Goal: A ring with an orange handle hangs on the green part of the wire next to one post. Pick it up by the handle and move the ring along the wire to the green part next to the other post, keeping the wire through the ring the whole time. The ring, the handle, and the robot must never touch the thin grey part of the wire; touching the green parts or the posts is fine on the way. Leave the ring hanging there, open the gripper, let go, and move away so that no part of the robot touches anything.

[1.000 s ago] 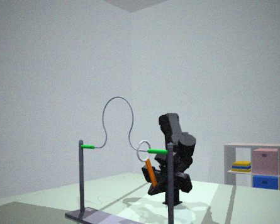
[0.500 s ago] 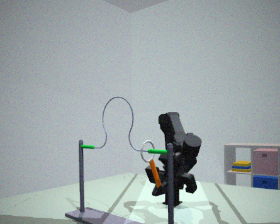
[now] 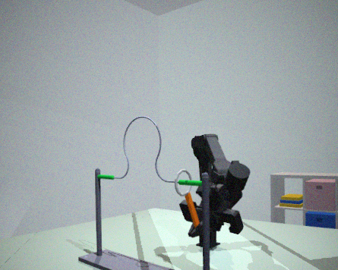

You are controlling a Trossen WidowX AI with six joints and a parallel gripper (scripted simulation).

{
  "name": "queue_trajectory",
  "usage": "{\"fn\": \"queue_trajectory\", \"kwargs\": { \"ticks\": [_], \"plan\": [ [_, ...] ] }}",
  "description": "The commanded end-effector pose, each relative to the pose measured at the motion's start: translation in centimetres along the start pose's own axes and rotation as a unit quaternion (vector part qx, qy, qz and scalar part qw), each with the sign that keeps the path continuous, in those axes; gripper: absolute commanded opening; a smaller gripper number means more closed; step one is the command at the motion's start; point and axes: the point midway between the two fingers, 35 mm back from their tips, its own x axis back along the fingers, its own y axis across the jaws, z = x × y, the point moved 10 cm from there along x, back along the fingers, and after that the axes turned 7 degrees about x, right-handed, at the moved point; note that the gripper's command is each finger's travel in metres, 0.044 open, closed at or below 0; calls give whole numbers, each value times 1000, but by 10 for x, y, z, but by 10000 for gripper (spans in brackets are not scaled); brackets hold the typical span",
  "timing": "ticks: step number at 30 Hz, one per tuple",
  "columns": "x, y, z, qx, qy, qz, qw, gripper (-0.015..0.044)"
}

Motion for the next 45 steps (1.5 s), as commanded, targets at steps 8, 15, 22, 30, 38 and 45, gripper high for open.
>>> {"fn": "queue_trajectory", "kwargs": {
  "ticks": [8,15,22,30,38,45],
  "plan": [
    [0,8,1,-1,-1,2,1000,-150],
    [-5,10,11,-1,-1,2,1000,-150],
    [-9,11,17,-1,-1,2,1000,-150],
    [-9,11,17,-1,-1,2,1000,-150],
    [-9,11,17,-1,-1,2,1000,-150],
    [-9,11,17,0,-1,1,1000,-45]
  ]
}}
